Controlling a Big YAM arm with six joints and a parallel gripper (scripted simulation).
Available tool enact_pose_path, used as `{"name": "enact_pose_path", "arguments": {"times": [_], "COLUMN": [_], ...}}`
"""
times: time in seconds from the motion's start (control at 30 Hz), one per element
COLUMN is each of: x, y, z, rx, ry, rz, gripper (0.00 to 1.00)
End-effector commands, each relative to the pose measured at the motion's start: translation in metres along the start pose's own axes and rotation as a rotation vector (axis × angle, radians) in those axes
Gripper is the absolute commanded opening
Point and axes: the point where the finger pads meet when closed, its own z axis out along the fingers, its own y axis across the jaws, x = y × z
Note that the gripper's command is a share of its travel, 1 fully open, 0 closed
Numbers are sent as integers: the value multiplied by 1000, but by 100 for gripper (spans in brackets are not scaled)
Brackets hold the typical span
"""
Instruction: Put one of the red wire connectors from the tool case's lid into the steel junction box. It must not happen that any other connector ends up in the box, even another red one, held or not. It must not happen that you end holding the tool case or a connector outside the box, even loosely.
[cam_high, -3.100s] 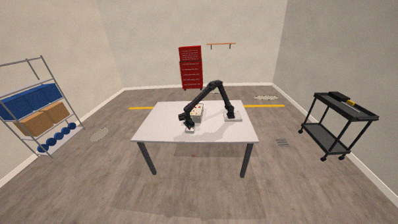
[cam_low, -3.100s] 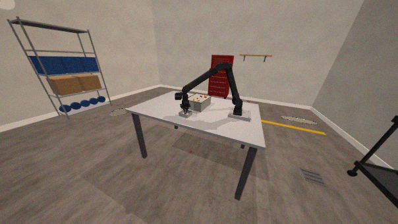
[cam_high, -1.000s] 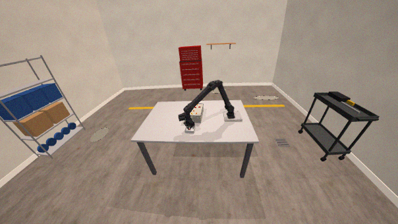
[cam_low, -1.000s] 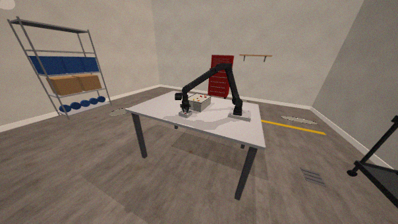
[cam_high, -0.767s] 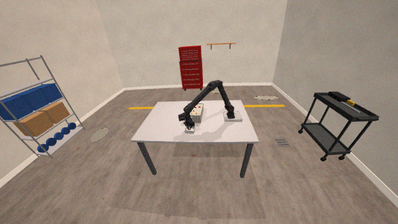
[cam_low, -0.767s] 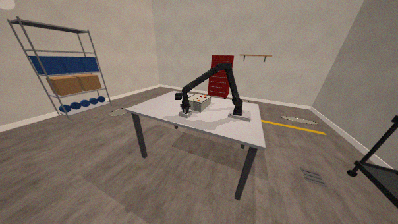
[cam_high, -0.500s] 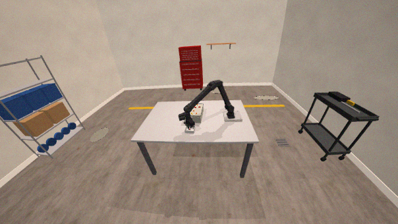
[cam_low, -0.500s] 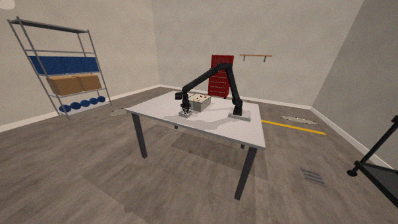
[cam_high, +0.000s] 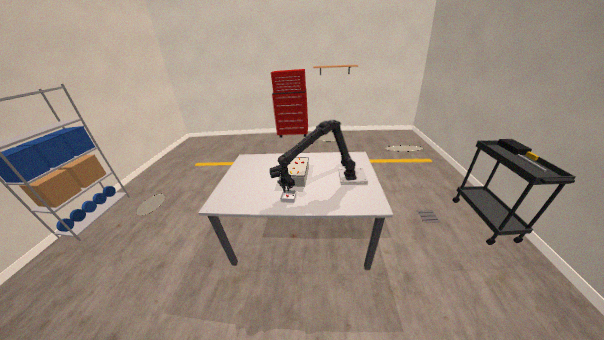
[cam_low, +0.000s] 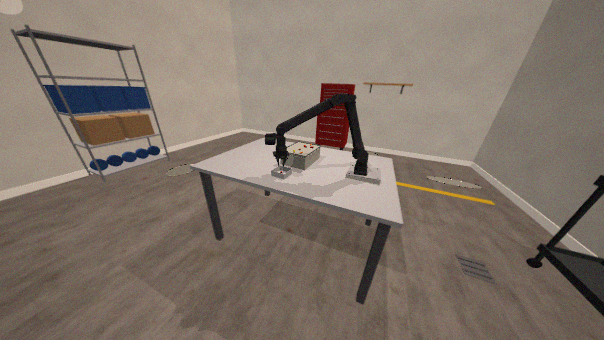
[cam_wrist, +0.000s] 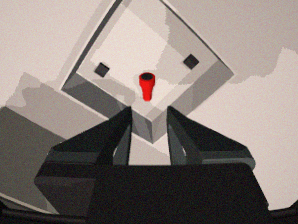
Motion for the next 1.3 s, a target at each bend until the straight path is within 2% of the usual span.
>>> {"name": "enact_pose_path", "arguments": {"times": [0.0, 0.33, 0.63, 0.73, 0.93, 1.13, 1.2, 1.27], "x": [-1, 2, 3, 3, 1, -1, -1, -1], "y": [-19, -11, -11, -14, -17, -18, -18, -18], "z": [-25, -16, -20, -48, -57, -78, -78, -92], "rx": [40, 15, 18, 33, 49, 55, 55, 56], "ry": [8, 5, 5, 7, 10, 11, 11, 11], "rz": [4, 11, 12, 12, 9, 6, 6, 6], "gripper": [29, 29, 29, 29, 29, 29, 29, 29]}}
